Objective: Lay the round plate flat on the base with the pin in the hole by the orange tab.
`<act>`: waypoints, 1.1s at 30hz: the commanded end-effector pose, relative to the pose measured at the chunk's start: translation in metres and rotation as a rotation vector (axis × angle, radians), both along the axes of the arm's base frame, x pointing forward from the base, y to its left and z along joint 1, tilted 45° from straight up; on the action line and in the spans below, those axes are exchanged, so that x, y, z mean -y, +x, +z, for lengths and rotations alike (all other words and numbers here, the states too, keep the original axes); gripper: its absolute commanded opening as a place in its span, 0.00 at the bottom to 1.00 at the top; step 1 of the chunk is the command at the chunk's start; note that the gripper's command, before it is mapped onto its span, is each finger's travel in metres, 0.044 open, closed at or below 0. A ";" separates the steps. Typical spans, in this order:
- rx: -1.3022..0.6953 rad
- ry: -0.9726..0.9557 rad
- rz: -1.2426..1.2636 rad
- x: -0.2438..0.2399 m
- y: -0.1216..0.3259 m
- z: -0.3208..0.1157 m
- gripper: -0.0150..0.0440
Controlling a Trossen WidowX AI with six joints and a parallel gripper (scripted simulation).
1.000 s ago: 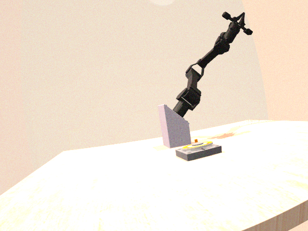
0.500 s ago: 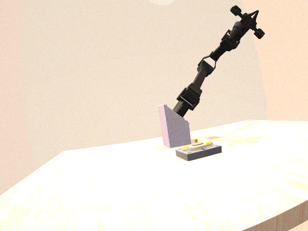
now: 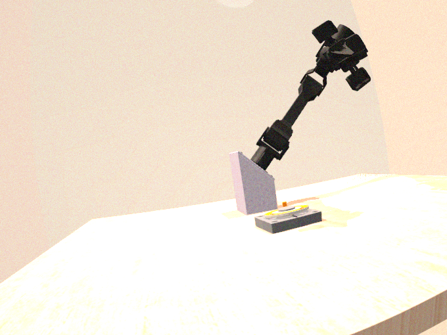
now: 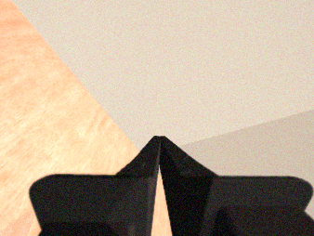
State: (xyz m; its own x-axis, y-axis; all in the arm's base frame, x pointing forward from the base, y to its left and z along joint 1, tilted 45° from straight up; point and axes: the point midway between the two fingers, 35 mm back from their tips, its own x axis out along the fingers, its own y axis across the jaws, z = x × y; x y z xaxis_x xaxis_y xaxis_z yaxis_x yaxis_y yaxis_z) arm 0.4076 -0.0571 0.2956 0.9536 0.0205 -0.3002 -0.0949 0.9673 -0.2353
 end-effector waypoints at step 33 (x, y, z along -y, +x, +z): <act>-1.274 0.823 0.254 -0.058 -0.158 -0.331 0.25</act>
State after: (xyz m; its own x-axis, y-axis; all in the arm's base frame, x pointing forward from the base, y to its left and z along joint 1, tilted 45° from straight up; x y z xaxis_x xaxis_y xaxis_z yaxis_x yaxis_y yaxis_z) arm 0.2516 -0.0098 -0.0258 0.0379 0.6924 -0.7205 -0.0014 0.7211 0.6929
